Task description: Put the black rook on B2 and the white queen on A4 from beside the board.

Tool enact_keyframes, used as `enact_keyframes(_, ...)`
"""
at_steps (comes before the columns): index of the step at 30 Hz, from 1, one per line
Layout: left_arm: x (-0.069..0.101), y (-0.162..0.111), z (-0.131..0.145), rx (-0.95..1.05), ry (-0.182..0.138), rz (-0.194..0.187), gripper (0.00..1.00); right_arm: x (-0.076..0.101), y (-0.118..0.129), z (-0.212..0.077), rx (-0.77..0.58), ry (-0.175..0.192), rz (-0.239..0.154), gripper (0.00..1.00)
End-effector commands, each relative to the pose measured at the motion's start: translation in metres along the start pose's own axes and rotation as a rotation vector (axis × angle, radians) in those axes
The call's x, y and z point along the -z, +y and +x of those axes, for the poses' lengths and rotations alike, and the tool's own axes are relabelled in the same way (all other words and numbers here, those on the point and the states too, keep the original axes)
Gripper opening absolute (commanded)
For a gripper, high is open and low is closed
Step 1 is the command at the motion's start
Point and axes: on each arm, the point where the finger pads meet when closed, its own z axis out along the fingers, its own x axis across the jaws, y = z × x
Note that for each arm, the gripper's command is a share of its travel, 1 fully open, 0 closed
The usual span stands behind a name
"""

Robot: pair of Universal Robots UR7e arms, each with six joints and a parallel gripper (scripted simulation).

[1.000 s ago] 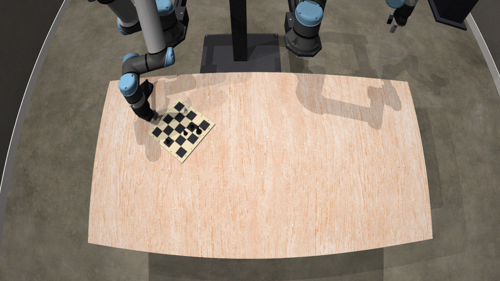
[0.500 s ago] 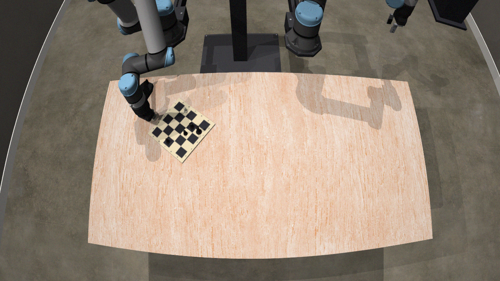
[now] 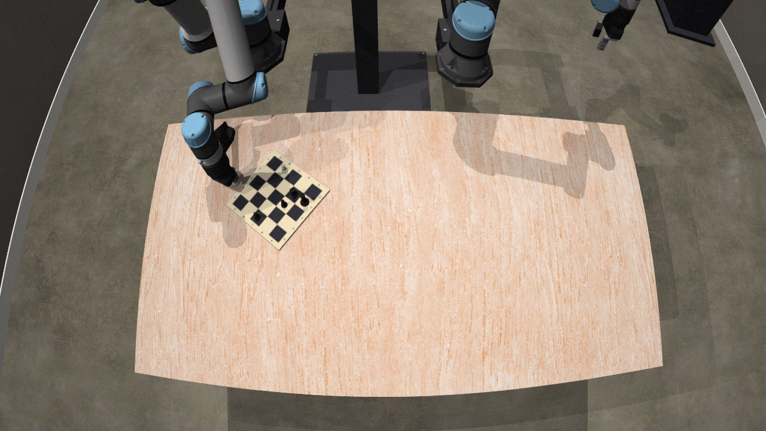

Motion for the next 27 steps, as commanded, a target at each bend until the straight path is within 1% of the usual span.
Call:
enact_keyframes(1,0.000,0.000,0.000,0.000,0.000,-0.001,1.00,0.000,0.000,0.000,0.000,0.001,-0.001,0.00)
enact_keyframes(18,0.000,0.000,0.000,0.000,0.000,-0.001,1.00,0.002,0.000,0.000,0.000,0.001,-0.001,0.00)
enact_keyframes(22,0.000,0.000,0.000,0.000,0.000,-0.001,1.00,0.008,0.000,0.000,0.000,0.001,-0.001,0.00)
enact_keyframes(27,0.000,0.000,0.000,0.000,0.000,-0.001,1.00,0.025,0.000,0.000,0.000,0.001,-0.001,0.00)
